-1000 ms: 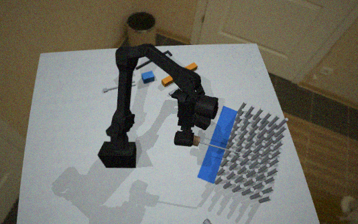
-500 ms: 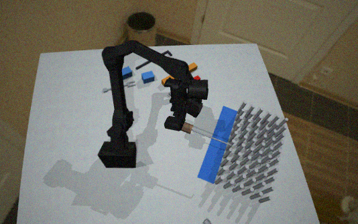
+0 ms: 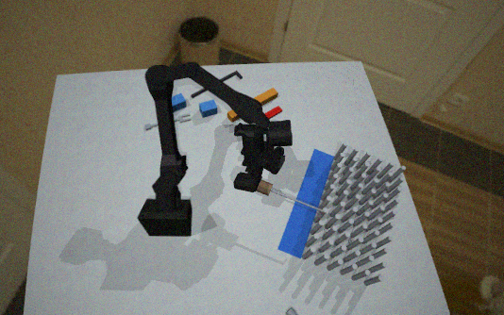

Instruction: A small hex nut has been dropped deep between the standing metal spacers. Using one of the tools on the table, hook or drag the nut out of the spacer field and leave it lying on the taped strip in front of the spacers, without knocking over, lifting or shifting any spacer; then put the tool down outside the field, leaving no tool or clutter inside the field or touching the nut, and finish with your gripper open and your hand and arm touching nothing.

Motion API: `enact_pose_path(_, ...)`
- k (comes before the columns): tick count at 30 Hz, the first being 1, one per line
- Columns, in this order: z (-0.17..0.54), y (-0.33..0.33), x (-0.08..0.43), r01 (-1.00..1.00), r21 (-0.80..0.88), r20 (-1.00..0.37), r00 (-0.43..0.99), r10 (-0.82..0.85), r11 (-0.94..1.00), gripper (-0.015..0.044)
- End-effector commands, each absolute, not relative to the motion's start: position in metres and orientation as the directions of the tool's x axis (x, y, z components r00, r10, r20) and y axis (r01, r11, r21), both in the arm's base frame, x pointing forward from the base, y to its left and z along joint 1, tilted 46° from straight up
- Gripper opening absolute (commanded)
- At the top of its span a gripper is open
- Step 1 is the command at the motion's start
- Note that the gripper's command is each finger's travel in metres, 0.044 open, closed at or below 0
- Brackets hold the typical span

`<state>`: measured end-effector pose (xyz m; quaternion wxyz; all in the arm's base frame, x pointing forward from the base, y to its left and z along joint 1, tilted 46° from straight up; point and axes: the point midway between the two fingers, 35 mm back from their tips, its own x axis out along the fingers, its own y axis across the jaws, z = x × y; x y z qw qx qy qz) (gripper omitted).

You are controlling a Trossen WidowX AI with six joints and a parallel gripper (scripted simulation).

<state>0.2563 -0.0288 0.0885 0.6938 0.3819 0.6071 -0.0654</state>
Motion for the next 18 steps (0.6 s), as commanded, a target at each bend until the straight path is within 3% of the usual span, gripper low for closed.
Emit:
enact_pose_path(1,0.071,-0.015,0.26,0.564,0.442,-0.896,0.248,0.368,0.698,0.0)
enact_pose_path(18,0.019,0.047,0.261,0.563,0.459,-0.887,0.257,0.383,0.687,0.0)
